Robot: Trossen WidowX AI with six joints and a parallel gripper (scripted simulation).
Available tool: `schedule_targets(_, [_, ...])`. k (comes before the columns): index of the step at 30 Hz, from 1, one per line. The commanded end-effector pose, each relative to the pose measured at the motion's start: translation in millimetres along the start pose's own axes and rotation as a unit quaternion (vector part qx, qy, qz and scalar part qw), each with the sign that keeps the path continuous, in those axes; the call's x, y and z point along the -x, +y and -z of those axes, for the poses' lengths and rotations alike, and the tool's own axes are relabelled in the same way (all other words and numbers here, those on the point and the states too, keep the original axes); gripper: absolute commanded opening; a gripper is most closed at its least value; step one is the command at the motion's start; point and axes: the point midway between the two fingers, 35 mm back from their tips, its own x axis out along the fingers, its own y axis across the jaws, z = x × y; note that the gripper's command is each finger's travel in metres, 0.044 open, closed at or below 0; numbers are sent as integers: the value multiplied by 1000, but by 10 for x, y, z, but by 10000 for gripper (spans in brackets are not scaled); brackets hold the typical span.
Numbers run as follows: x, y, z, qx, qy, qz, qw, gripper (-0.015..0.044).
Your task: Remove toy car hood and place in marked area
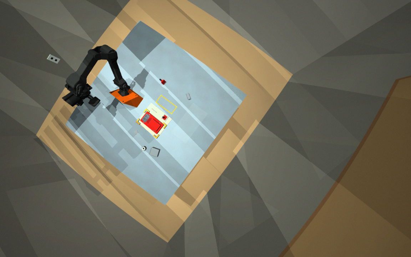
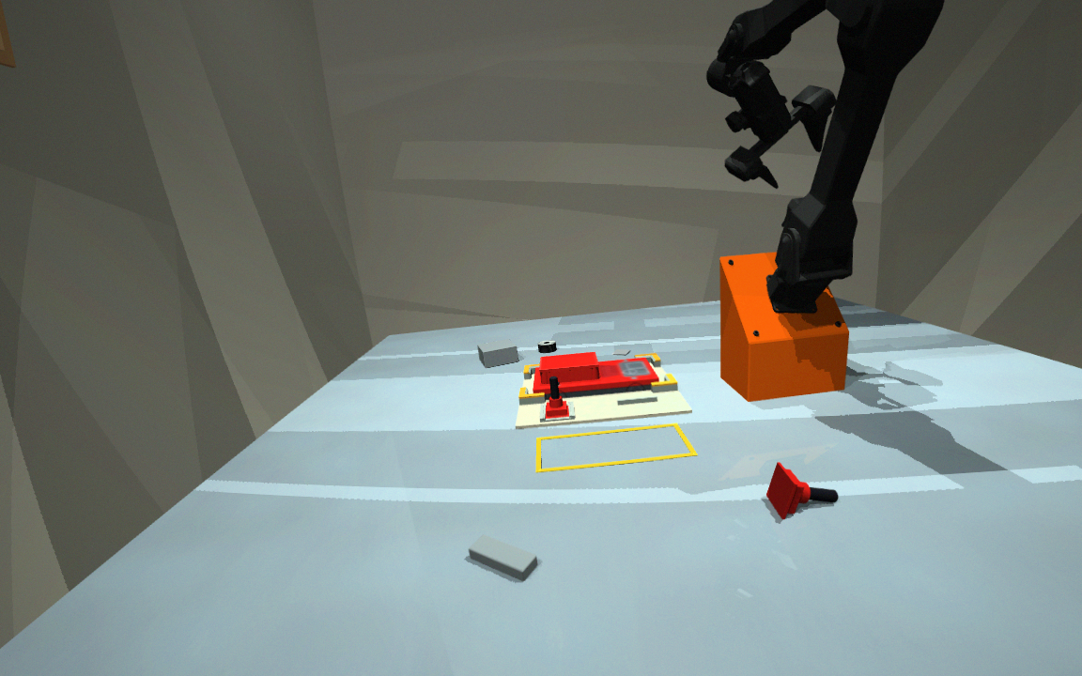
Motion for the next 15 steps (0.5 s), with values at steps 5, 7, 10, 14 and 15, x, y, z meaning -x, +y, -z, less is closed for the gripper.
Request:
schedule_targets(5, [475, 1218, -439, 197, -77, -115, 970, 440])
schedule_targets(7, [591, 1543, -464, 247, -90, -144, 954, 440])
schedule_targets(10, [752, 2023, -441, 318, -103, -186, 924, 440])
schedule_targets(14, [948, 2655, -304, 409, -113, -240, 873, 440])
schedule_targets(15, [992, 2809, -251, 431, -114, -253, 859, 440])
